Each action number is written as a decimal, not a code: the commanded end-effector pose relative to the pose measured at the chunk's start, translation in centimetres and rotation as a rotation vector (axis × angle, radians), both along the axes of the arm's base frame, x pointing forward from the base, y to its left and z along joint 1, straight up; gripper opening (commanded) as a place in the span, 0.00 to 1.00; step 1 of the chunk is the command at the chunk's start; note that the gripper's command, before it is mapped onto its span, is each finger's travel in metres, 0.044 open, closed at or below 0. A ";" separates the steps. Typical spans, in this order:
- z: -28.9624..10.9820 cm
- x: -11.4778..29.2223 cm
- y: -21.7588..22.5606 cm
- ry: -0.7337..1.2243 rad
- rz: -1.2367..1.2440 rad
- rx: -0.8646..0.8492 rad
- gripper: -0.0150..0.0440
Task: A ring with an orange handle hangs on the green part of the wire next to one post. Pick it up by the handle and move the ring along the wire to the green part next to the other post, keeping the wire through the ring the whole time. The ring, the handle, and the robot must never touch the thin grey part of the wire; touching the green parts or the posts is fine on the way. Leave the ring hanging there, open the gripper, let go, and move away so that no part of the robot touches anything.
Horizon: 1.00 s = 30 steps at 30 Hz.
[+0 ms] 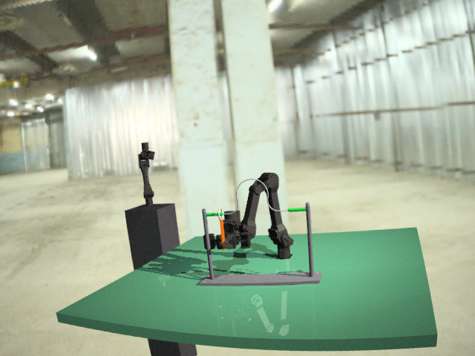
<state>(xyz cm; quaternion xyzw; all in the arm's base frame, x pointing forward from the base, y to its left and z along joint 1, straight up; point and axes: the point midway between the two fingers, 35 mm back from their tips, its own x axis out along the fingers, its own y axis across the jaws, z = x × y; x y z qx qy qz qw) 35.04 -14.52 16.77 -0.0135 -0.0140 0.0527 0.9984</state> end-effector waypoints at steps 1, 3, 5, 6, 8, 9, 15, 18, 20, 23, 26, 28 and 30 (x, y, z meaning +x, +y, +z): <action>-0.1 -0.1 0.4 0.004 -0.004 0.009 0.00; -0.1 -0.1 0.6 0.004 -0.004 0.010 0.00; -0.2 -0.1 0.8 0.004 -0.004 0.011 0.00; -0.2 -0.1 0.9 0.004 -0.004 0.011 0.00; -0.2 -0.2 1.1 0.004 -0.003 0.013 0.00; -0.2 -0.2 1.2 0.004 -0.003 0.014 0.00; -0.2 -0.2 2.0 0.005 -0.003 0.023 0.00; -0.2 -0.2 2.3 0.006 -0.002 0.032 0.00; -0.2 -0.3 2.6 0.006 -0.002 0.040 0.00; -0.2 -0.3 3.1 0.008 -0.001 0.055 0.00; -0.2 -0.3 3.7 0.010 0.000 0.077 0.00; -0.2 -0.4 4.1 0.011 0.000 0.094 0.00; -0.2 -0.4 4.5 0.013 0.001 0.116 0.00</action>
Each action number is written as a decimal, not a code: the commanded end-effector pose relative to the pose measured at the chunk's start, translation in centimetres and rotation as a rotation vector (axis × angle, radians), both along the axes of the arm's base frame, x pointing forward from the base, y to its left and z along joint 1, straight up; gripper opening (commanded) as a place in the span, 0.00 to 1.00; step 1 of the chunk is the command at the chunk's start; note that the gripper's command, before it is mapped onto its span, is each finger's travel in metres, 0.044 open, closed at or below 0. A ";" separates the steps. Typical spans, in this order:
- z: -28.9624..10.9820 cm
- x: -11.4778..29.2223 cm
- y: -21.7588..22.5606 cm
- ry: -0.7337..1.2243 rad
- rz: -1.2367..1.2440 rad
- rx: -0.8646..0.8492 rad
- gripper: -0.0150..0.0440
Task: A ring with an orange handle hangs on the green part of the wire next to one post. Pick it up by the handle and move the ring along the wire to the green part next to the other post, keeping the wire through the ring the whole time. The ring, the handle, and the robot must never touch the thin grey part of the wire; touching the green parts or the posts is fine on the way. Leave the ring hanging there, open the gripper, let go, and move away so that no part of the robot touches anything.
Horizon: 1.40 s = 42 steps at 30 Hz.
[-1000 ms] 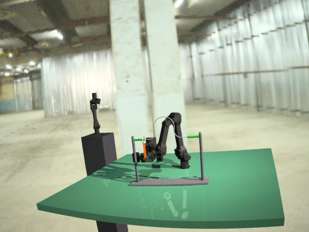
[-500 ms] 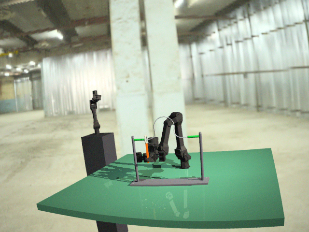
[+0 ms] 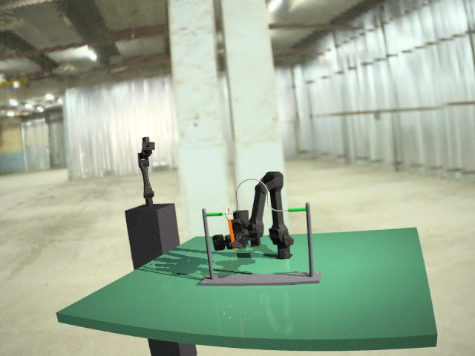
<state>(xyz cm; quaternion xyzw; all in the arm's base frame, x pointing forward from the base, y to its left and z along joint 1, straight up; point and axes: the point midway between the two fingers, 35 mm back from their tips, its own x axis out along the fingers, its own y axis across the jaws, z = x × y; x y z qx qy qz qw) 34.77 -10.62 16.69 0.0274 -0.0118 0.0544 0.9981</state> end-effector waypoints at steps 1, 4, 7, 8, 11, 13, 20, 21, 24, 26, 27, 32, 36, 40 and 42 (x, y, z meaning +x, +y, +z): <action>-0.1 -0.2 0.9 0.005 -0.003 0.046 0.00; 0.0 -0.2 1.5 0.008 -0.002 0.077 0.00; 0.1 -0.3 2.3 0.012 0.000 0.121 0.00; 0.1 -0.3 2.6 0.013 0.000 0.138 0.00; 0.3 -0.4 3.5 0.018 0.002 0.194 0.00; 0.5 -0.4 4.2 0.021 0.003 0.233 0.00; 1.4 -0.6 6.5 0.033 0.008 0.389 0.00; 1.6 -0.6 6.9 0.035 0.009 0.413 0.00; 2.0 -0.8 7.5 0.047 0.014 0.457 0.00; 2.2 -1.0 7.8 0.062 0.019 0.480 0.00; 2.3 -1.1 8.0 0.071 0.023 0.492 0.00; 3.0 -1.7 8.9 0.127 0.045 0.564 0.00; 3.8 -2.4 9.7 0.180 0.070 0.631 0.00; 4.9 -3.2 10.6 0.245 0.105 0.715 0.00; 5.5 -3.7 11.0 0.279 0.124 0.759 0.00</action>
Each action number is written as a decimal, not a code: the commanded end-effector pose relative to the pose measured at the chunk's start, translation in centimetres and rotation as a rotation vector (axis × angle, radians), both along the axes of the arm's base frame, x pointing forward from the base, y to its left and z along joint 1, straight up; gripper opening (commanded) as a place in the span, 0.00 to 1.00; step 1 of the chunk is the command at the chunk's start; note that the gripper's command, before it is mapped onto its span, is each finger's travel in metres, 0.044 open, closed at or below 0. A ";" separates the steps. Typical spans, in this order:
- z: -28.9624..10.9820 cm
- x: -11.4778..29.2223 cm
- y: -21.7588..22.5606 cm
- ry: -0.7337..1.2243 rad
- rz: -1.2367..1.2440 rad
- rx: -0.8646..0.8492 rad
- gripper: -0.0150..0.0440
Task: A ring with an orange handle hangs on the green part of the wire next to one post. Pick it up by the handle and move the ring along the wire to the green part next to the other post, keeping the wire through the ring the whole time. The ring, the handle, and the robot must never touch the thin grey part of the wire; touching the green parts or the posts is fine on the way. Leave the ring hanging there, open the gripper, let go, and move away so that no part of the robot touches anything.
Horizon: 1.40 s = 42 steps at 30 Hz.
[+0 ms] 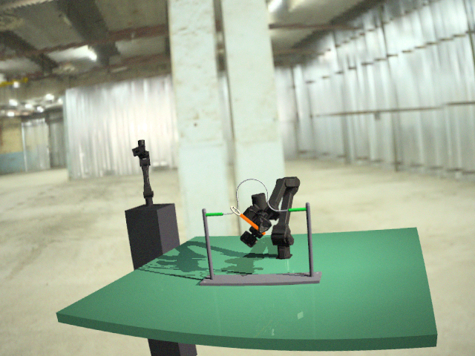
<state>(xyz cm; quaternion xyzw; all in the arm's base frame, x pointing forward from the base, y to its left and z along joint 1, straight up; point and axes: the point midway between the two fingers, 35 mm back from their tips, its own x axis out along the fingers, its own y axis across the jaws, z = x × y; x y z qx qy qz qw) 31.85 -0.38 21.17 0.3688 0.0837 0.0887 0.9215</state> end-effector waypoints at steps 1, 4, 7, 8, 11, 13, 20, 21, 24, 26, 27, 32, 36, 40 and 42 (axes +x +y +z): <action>1.3 -1.0 0.9 0.052 0.051 0.092 0.00; 2.5 -1.8 1.6 0.099 0.101 0.175 0.00; 3.5 -2.5 2.0 0.135 0.145 0.244 0.00; 3.9 -2.7 2.1 0.146 0.161 0.267 0.00; 4.9 -3.3 2.3 0.179 0.209 0.336 0.00; 5.7 -3.7 2.4 0.199 0.243 0.382 0.00; 8.0 -4.4 2.9 0.224 0.304 0.539 0.00; 8.4 -4.4 2.9 0.223 0.308 0.562 0.00; 9.3 -4.4 3.1 0.221 0.316 0.625 0.00; 9.9 -4.5 3.2 0.220 0.320 0.663 0.00; 10.2 -4.5 3.2 0.219 0.322 0.681 0.00; 11.6 -4.5 3.2 0.215 0.332 0.765 0.00; 12.5 -4.5 3.2 0.213 0.337 0.809 0.00; 13.1 -4.5 3.1 0.213 0.339 0.828 0.00; 13.3 -4.5 3.0 0.213 0.339 0.826 0.00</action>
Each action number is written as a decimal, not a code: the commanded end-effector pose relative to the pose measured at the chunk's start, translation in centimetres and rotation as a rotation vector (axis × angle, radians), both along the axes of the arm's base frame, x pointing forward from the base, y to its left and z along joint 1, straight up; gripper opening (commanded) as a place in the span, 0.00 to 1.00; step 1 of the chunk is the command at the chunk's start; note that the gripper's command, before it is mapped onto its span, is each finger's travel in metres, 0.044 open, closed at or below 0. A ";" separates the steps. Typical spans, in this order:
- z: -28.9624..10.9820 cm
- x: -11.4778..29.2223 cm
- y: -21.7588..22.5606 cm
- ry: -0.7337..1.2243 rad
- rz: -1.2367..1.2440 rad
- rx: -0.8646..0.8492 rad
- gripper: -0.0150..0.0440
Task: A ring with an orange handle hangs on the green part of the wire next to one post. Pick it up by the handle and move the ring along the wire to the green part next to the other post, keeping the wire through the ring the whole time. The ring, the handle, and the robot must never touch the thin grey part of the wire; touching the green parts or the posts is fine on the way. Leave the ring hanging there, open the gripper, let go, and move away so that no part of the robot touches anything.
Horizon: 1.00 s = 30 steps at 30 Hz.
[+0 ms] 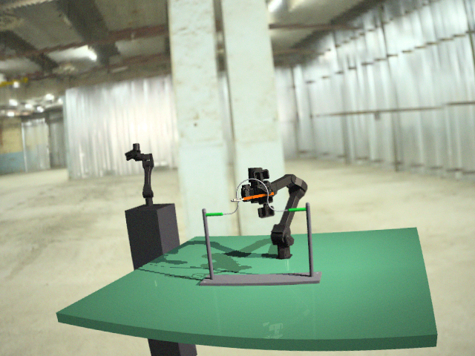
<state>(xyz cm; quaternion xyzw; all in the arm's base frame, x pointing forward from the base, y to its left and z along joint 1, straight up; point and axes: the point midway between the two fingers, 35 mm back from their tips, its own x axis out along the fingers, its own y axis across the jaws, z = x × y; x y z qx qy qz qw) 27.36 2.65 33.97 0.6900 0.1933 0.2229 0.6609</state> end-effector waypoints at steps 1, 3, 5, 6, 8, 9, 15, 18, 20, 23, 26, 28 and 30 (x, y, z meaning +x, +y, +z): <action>0.6 -0.1 0.0 0.002 0.006 0.010 0.00; 0.7 -0.1 0.0 0.002 0.006 0.005 0.00; 0.8 -0.1 -0.1 0.001 0.006 -0.009 0.00; 0.8 -0.1 -0.1 0.000 0.006 -0.016 0.00; 0.8 -0.1 -0.1 -0.001 0.006 -0.032 0.00; 0.8 -0.1 -0.1 -0.002 0.006 -0.039 0.00; 0.7 0.0 -0.1 -0.007 0.005 -0.110 0.00; 0.5 0.0 -0.1 -0.011 0.004 -0.154 0.00; 0.4 0.0 -0.1 -0.013 0.004 -0.185 0.00; 0.2 0.0 -0.2 -0.017 0.003 -0.233 0.00; 0.0 0.0 -0.2 -0.021 0.002 -0.282 0.00; -0.1 0.0 -0.2 -0.023 0.001 -0.315 0.00; -0.3 0.0 -0.3 -0.026 0.001 -0.348 0.00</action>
